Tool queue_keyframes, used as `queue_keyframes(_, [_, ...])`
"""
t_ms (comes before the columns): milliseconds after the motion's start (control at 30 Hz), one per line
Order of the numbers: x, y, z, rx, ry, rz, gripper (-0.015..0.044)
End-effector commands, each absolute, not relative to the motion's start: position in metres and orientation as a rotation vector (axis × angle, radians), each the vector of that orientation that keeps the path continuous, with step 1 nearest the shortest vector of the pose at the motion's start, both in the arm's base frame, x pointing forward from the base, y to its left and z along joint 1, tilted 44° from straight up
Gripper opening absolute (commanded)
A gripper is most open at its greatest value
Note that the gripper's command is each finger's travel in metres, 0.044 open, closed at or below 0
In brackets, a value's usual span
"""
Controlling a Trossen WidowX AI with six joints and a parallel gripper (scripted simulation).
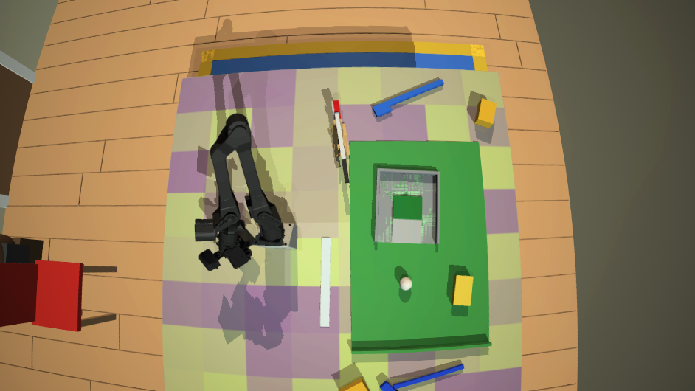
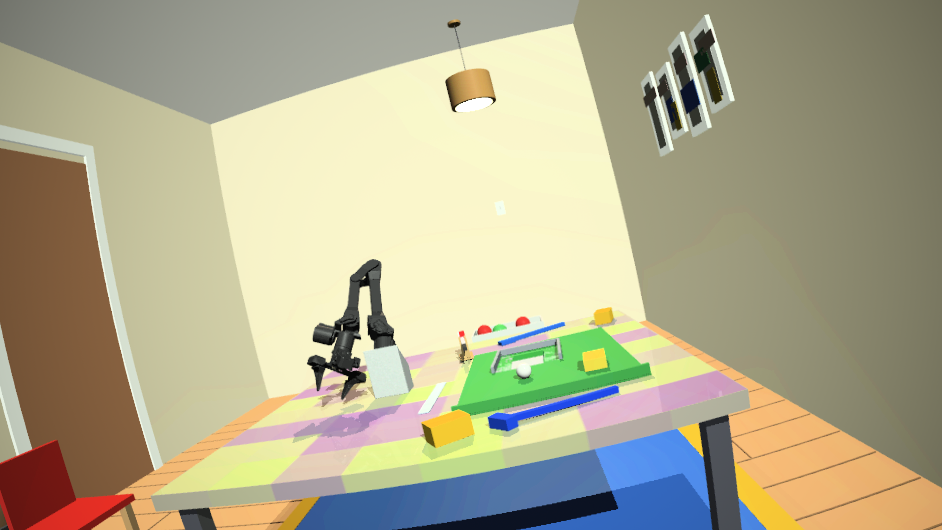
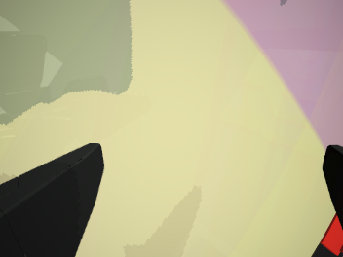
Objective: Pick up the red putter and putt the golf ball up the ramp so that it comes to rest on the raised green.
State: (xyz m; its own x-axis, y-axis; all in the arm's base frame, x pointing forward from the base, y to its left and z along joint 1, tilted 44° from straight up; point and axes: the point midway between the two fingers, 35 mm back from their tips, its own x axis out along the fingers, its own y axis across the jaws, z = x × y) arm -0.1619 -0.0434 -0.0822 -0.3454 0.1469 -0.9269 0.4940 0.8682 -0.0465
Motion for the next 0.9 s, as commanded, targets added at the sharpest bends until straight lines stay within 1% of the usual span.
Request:
queue_keyframes(0, [-0.162, -0.045, -0.082, 0.466, 1.913, -0.383, 0.0426])
queue_keyframes(33, [-0.161, -0.050, -0.082, 0.442, 1.908, -0.377, 0.0440])
queue_keyframes(200, [-0.147, -0.101, -0.079, 0.215, 1.845, -0.310, 0.0440])
queue_keyframes(333, [-0.122, -0.139, -0.076, 0.042, 1.771, -0.233, 0.0440])
queue_keyframes(633, [-0.029, -0.198, -0.061, -0.300, 1.542, 0.008, 0.0440])
queue_keyframes(867, [0.066, -0.208, -0.037, -0.513, 1.309, 0.237, 0.0440])
